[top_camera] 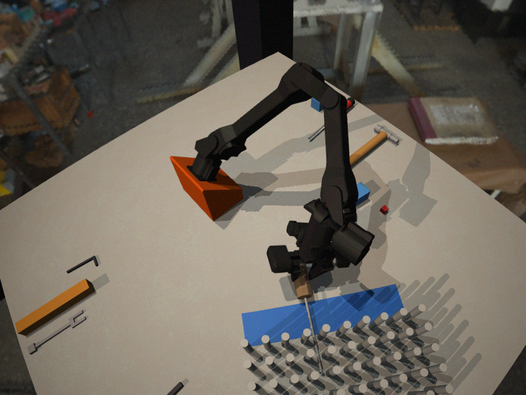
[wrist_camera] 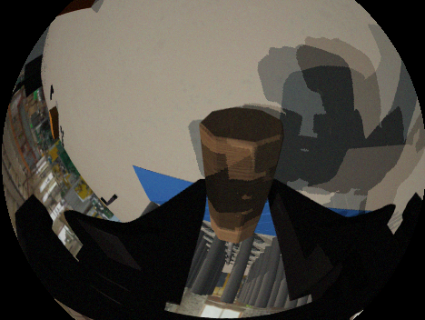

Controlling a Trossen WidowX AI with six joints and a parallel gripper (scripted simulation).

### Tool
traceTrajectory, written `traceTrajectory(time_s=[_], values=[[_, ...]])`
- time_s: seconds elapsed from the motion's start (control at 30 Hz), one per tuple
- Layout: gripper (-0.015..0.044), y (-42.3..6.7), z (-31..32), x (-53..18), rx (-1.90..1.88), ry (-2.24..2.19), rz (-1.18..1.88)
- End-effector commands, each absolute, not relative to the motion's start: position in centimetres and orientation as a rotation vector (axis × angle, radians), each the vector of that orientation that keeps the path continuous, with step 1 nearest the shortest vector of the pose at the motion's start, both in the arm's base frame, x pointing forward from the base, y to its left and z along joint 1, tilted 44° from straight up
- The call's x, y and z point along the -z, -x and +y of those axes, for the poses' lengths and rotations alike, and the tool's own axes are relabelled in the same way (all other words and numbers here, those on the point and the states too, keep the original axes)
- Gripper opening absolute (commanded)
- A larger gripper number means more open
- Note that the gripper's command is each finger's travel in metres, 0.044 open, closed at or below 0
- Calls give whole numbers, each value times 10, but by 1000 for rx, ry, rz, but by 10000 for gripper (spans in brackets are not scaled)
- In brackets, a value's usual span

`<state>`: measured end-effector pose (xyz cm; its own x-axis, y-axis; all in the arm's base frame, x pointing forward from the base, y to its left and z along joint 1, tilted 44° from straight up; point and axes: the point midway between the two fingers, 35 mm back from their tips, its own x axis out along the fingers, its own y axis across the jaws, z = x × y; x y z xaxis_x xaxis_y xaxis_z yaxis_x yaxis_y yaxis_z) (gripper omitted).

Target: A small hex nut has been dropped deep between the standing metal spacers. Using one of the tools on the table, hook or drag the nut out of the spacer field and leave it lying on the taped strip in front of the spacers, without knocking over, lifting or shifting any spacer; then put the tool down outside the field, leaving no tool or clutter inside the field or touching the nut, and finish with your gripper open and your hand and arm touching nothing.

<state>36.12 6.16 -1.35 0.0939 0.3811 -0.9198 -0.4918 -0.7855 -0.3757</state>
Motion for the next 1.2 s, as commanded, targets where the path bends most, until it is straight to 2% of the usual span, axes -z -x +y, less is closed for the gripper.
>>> traceTrajectory(time_s=[0.0, 1.17], values=[[0, -365, 60, 13, -1756, 1746, 104], [0, -384, 52, 21, -1755, 1748, 104]])
